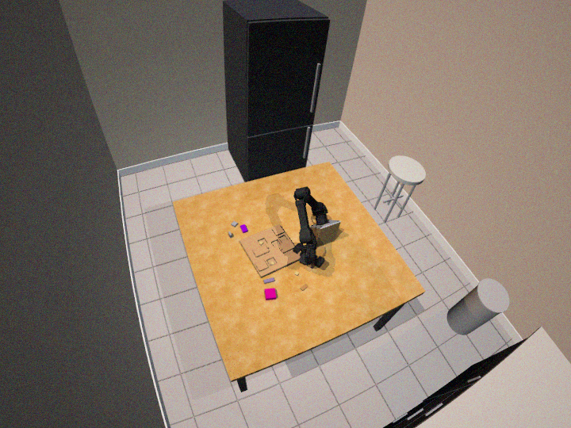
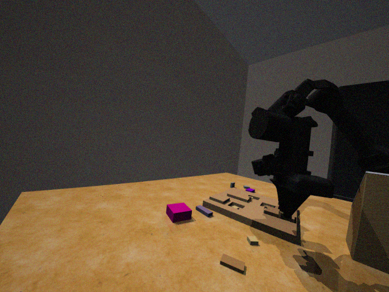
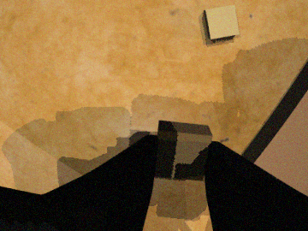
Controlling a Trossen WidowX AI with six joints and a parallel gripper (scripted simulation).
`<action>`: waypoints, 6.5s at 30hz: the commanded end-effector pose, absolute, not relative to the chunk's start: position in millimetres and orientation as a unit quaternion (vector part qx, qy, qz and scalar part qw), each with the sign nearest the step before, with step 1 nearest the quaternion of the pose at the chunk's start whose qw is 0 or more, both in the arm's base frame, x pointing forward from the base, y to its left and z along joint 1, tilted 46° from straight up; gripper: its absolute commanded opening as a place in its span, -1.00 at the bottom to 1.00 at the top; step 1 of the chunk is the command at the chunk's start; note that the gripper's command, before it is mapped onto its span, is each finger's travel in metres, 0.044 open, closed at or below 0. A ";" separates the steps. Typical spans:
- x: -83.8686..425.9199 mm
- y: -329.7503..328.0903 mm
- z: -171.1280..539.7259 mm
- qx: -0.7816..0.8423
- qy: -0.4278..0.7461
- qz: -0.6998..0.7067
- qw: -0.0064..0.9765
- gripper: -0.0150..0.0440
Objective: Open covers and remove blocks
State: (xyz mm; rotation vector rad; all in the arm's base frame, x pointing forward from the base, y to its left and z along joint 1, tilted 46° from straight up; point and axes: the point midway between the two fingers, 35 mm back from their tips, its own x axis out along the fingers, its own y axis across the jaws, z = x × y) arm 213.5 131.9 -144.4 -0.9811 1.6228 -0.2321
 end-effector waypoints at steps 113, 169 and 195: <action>285.8 108.3 -124.6 -0.127 0.584 -0.383 0.704 -0.49; 382.7 -1.9 -106.7 0.328 0.207 -0.668 0.635 -0.49; 384.2 -14.5 -103.3 0.254 0.281 -0.640 0.669 -0.49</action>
